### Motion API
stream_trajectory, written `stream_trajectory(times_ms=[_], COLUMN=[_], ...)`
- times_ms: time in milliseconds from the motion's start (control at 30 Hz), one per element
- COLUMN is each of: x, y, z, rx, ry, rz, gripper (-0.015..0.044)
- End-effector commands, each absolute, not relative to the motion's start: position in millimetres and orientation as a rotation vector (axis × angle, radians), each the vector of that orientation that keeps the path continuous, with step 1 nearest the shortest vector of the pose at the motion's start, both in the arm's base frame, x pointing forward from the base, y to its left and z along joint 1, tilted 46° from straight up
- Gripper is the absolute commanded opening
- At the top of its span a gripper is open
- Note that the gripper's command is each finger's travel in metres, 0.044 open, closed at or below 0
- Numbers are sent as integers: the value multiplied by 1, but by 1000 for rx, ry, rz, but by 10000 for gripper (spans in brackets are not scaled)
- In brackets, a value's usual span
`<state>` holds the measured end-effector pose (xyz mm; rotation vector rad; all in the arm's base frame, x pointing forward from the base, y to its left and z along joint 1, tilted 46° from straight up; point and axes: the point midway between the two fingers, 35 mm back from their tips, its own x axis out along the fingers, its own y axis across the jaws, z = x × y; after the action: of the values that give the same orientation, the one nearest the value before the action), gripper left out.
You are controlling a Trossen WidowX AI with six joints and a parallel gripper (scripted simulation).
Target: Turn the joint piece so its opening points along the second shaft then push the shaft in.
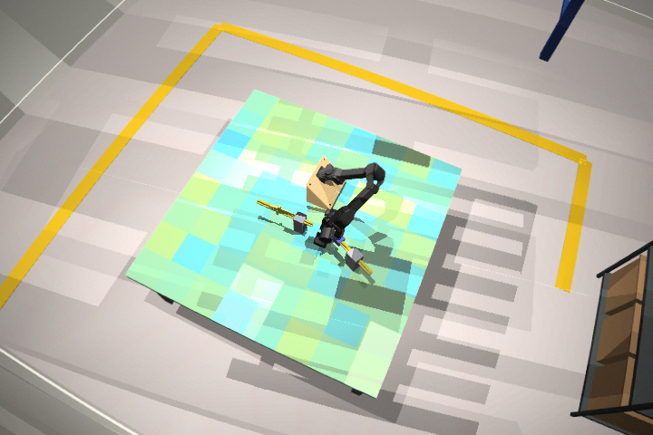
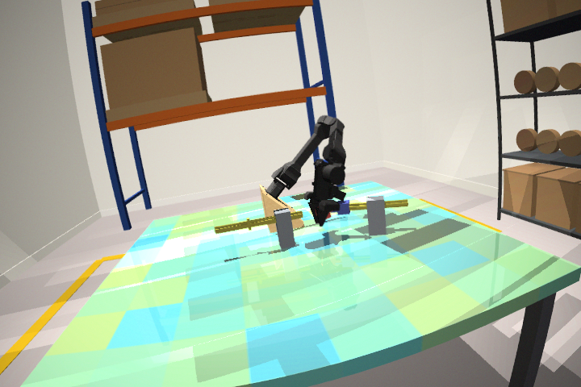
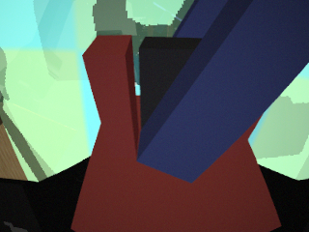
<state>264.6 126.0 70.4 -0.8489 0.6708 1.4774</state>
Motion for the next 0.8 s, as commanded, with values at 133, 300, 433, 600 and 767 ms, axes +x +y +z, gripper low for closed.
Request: stream_trajectory(times_ms=[133, 300, 433, 600, 767], x=[265, 265, 265, 265, 265], y=[126, 126, 126, 126, 126], z=[71, 70, 70, 70, 70], rx=[-852, -850, -850, -850, -850], ry=[677, 673, 673, 673, 673], rz=[1475, 1477, 1477, 1477, 1477], gripper=[0, 0, 0, 105, 173])
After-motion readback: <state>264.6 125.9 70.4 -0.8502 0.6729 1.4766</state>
